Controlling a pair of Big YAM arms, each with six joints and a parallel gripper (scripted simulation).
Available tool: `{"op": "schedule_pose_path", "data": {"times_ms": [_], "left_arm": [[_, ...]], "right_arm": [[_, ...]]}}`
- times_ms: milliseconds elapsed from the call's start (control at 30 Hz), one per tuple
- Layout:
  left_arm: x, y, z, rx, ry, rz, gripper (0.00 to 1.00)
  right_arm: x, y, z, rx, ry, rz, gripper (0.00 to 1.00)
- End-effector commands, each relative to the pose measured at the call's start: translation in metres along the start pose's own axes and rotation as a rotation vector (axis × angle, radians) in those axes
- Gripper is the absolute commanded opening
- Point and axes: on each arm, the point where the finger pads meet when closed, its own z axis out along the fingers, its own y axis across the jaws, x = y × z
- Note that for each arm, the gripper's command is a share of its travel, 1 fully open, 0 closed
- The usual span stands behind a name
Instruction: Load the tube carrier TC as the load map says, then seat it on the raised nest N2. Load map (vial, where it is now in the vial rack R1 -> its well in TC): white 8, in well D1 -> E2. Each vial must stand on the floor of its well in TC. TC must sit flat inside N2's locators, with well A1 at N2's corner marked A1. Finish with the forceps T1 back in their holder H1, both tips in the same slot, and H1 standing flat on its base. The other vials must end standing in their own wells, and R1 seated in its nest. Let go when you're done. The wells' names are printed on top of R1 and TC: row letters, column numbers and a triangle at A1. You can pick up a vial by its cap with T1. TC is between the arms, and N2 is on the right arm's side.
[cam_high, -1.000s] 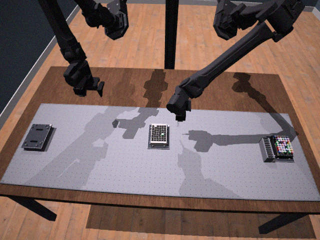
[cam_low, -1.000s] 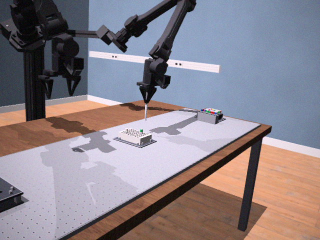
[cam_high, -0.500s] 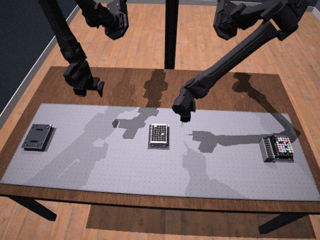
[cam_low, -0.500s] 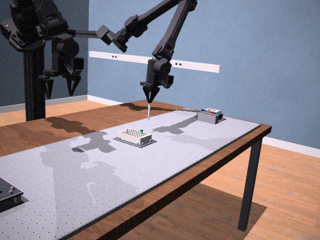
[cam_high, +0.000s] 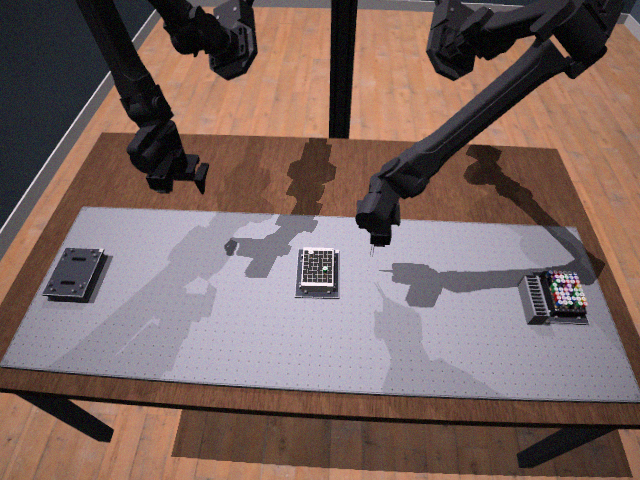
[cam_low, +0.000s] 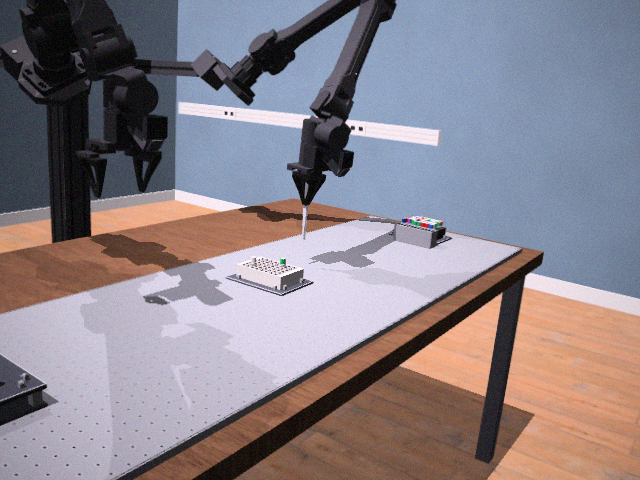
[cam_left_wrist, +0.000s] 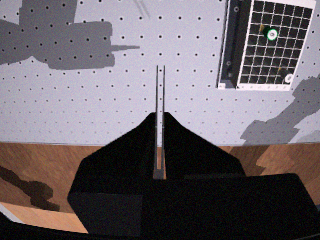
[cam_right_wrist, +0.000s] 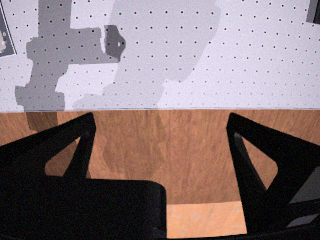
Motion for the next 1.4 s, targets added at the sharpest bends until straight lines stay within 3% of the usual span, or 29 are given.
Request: {"op": "schedule_pose_path", "data": {"times_ms": [0, 300, 833, 867, 933, 1367], "left_arm": [[-0.014, 0.018, -0.003, 0.001, -0.018, -0.020, 0.07], [-0.009, 0.026, 0.004, -0.004, -0.002, -0.008, 0.07], [-0.018, 0.053, -0.004, -0.001, -0.019, -0.019, 0.07], [-0.011, 0.050, 0.005, -0.006, 0.002, -0.004, 0.07], [-0.018, 0.058, -0.004, -0.002, -0.015, -0.016, 0.07], [-0.022, 0.077, -0.004, -0.002, -0.020, -0.019, 0.07]], "right_arm": [[-0.006, 0.000, -0.002, -0.001, -0.016, -0.010, 1.00], [-0.006, 0.000, -0.002, -0.001, -0.016, -0.010, 1.00], [-0.006, 0.000, -0.002, -0.001, -0.016, -0.010, 1.00], [-0.006, 0.000, -0.002, -0.001, -0.016, -0.010, 1.00], [-0.006, 0.000, -0.002, -0.001, -0.016, -0.010, 1.00], [-0.006, 0.000, -0.002, -0.001, -0.016, -0.010, 1.00]]}}
